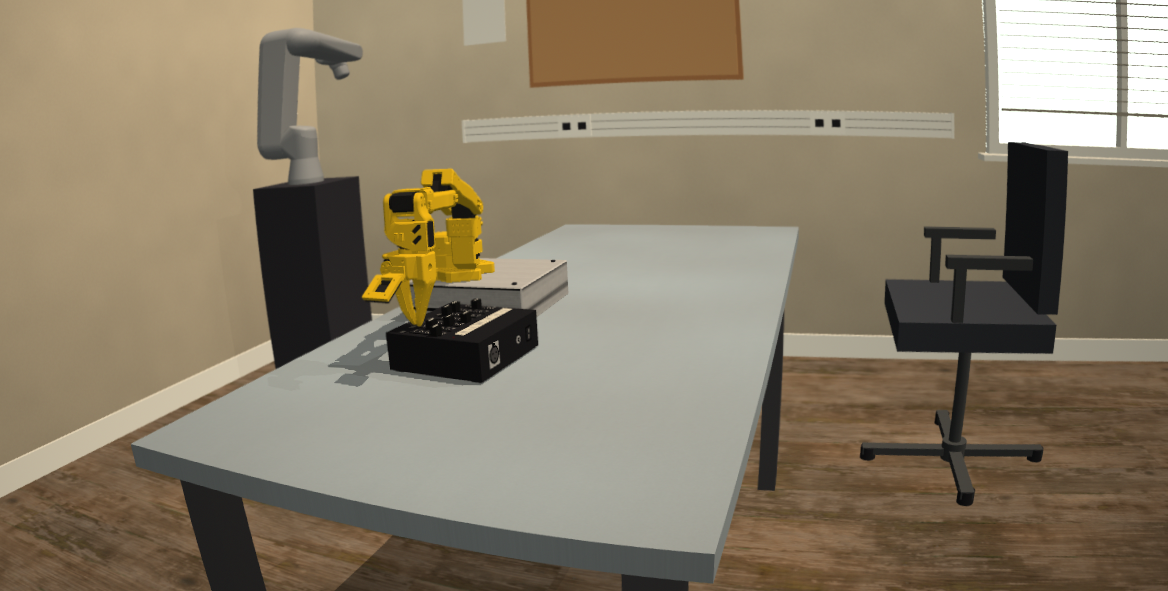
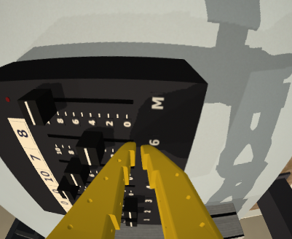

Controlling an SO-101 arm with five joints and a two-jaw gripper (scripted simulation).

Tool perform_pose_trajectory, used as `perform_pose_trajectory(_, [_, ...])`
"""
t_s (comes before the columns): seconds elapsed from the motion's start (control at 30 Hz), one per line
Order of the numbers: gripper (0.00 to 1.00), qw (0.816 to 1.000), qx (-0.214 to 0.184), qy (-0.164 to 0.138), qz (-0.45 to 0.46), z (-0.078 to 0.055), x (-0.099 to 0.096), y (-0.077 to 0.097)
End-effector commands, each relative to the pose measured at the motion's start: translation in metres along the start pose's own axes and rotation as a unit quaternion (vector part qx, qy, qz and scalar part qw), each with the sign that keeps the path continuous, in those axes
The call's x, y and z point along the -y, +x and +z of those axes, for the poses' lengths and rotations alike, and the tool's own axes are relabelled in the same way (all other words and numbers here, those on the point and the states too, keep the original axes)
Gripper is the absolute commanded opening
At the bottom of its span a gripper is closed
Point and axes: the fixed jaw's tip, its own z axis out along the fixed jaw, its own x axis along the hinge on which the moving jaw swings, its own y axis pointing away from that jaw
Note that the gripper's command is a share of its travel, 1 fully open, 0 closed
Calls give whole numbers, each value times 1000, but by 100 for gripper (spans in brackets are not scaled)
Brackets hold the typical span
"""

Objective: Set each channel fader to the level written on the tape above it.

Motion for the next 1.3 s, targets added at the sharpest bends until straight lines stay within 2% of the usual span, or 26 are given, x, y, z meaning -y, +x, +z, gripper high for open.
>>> perform_pose_trajectory(0.0, [0, 1000, -2, 0, 1, 5, 1, -1])
perform_pose_trajectory(1.27, [0, 1000, 0, -1, 2, 5, -6, 1])
